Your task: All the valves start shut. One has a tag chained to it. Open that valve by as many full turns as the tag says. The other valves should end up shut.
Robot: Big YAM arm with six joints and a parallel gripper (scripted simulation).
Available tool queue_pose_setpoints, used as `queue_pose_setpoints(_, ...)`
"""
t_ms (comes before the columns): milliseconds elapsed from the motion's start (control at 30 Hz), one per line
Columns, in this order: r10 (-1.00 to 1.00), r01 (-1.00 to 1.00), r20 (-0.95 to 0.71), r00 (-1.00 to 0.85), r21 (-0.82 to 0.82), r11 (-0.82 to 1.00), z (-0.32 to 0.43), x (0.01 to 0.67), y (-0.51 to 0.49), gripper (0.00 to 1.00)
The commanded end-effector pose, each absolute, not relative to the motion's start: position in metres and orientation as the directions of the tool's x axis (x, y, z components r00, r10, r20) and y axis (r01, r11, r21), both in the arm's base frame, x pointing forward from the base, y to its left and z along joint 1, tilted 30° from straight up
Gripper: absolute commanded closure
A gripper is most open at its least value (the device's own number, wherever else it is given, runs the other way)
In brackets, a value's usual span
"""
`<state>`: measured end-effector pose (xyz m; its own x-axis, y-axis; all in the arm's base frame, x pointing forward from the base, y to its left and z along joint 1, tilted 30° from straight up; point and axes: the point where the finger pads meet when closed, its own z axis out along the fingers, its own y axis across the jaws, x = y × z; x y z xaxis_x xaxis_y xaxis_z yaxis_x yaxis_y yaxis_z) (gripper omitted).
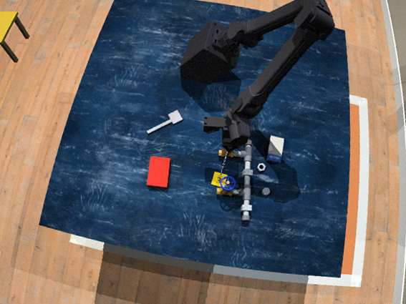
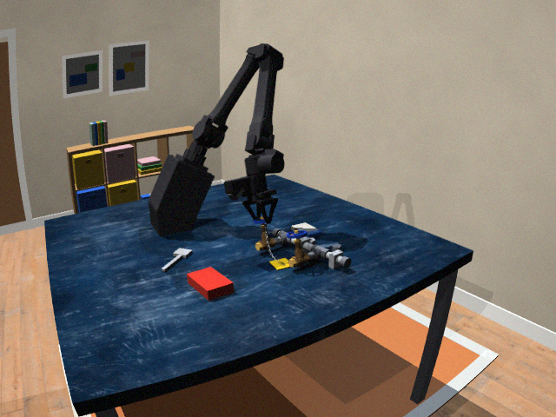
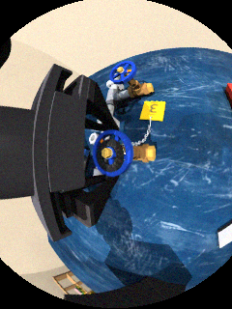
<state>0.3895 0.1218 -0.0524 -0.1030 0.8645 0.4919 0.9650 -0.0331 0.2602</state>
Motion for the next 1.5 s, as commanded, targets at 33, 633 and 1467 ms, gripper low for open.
queue_pose_setpoints(33,0.863,0.946,0.463,-0.205,0.32,0.053,-0.0493,0.3916,0.1228,1.0)
queue_pose_setpoints(633,0.651,0.626,0.175,-0.739,0.535,0.567,-0.0484,0.3922,0.1233,1.0)
queue_pose_setpoints(1467,-0.161,-0.322,-0.376,-0.913,0.418,0.849,-0.049,0.3927,0.1223,1.0)
